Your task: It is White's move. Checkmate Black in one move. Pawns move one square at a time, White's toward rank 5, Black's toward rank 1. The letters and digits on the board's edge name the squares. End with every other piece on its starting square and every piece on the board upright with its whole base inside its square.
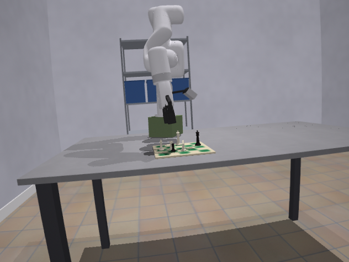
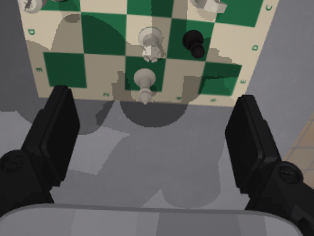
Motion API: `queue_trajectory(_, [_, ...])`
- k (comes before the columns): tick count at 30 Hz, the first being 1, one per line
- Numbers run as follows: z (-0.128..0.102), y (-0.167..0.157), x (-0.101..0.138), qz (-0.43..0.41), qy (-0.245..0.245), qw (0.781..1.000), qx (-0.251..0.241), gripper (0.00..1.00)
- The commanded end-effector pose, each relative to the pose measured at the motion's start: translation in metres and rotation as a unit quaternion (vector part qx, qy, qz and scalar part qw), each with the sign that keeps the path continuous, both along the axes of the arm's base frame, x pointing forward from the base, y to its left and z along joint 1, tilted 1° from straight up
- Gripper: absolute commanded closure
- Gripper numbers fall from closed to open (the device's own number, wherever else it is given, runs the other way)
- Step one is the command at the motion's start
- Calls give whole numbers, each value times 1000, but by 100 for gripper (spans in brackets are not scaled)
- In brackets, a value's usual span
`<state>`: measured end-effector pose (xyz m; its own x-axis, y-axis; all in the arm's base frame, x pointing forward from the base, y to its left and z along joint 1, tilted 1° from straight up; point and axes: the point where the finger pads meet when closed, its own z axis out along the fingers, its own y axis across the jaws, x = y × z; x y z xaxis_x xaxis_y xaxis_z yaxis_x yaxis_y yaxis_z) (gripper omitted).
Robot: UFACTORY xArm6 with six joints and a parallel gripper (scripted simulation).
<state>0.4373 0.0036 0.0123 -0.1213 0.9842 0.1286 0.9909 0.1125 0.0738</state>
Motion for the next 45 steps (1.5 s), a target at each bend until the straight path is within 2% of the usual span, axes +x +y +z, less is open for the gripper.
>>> queue_trajectory(1, [-1,0,1,-138,14,990,-7,0])
queue_trajectory(3, [-1,0,1,-138,14,990,-7,0])
queue_trajectory(4, [-2,0,1,-194,19,981,-4,0])
queue_trajectory(11, [-2,0,1,-315,31,949,3,0])
queue_trajectory(12, [-2,0,1,-333,33,942,3,63])
queue_trajectory(18, [-2,0,1,-434,45,900,2,63])
queue_trajectory(20, [-2,0,1,-434,45,900,2,63])
queue_trajectory(21, [-2,0,1,-480,51,876,-3,63])
queue_trajectory(28, [-2,0,1,-561,64,825,-28,63])
queue_trajectory(45, [-2,0,1,-561,64,825,-28,63])
